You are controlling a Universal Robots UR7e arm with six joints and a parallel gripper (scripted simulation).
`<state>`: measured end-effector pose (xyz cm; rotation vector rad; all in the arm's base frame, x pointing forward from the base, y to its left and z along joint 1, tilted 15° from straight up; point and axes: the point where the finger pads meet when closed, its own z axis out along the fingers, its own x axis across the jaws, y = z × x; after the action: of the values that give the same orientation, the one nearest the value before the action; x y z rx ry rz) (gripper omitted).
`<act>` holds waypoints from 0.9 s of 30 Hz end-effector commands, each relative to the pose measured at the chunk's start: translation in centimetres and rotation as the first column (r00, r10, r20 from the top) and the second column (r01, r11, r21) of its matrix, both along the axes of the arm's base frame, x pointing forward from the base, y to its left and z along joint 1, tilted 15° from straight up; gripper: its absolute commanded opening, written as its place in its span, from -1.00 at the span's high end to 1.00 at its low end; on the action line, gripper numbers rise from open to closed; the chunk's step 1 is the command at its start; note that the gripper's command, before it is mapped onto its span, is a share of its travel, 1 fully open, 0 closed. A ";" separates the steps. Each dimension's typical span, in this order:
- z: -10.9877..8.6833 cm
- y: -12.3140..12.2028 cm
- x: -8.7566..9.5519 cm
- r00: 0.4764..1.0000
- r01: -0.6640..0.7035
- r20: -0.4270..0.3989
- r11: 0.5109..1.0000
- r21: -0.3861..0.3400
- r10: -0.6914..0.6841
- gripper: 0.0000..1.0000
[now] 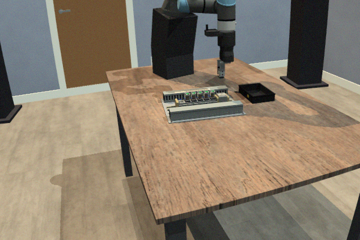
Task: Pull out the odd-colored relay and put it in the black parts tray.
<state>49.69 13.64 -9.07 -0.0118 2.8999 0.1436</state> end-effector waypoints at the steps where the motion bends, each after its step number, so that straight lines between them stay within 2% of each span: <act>1: 0.3 3.5 -0.4 1.000 0.002 0.000 1.000 -0.002 -0.002 1.00; 8: 0.5 7.3 -1.0 1.000 0.002 0.000 1.000 -0.002 -0.002 1.00; 10: 0.5 7.3 -1.0 1.000 0.002 0.000 1.000 -0.002 -0.002 1.00; 25: 0.9 14.1 -2.1 1.000 0.002 0.000 1.000 -0.002 -0.002 1.00; 27: 0.9 14.1 -2.1 1.000 0.002 0.000 1.000 -0.002 -0.002 1.00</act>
<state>47.73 26.33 -8.27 -0.0112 2.8999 0.1427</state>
